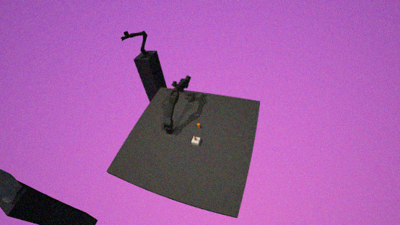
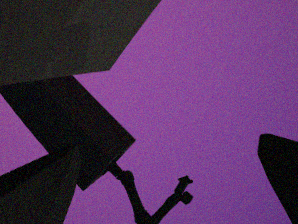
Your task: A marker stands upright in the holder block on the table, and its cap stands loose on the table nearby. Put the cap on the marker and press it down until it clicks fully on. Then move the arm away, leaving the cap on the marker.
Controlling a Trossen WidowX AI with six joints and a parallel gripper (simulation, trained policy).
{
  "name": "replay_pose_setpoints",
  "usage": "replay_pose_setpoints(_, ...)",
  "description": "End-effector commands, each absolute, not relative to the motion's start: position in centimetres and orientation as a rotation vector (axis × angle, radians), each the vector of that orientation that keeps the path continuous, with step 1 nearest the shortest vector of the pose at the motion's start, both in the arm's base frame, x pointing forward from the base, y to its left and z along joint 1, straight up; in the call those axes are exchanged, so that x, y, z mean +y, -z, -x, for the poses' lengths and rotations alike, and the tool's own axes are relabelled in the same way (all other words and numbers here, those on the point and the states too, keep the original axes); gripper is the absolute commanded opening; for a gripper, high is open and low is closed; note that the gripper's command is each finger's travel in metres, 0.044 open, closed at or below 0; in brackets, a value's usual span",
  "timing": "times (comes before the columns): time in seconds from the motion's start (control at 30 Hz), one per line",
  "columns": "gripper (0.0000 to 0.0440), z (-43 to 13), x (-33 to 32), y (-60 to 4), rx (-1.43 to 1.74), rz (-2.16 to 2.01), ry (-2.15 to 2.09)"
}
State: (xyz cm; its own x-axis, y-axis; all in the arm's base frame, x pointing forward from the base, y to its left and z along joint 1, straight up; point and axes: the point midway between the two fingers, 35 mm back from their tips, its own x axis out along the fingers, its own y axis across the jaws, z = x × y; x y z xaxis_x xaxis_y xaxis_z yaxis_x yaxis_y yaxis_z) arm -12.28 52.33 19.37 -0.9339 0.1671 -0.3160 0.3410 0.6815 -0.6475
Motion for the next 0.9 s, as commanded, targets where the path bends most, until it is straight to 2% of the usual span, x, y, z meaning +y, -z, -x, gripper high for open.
replay_pose_setpoints(0.0, 0.0375, 12.0, 52.3, -19.5, 2.66, -0.419, 1.093)
replay_pose_setpoints(0.17, 0.0247, 10.6, 52.1, -20.0, 2.641, -0.47, 1.084)
replay_pose_setpoints(0.23, 0.0216, 10.0, 52.1, -20.2, 2.634, -0.489, 1.078)
replay_pose_setpoints(0.87, 0.0257, 4.4, 50.6, -22.4, 2.56, -0.667, 1.03)
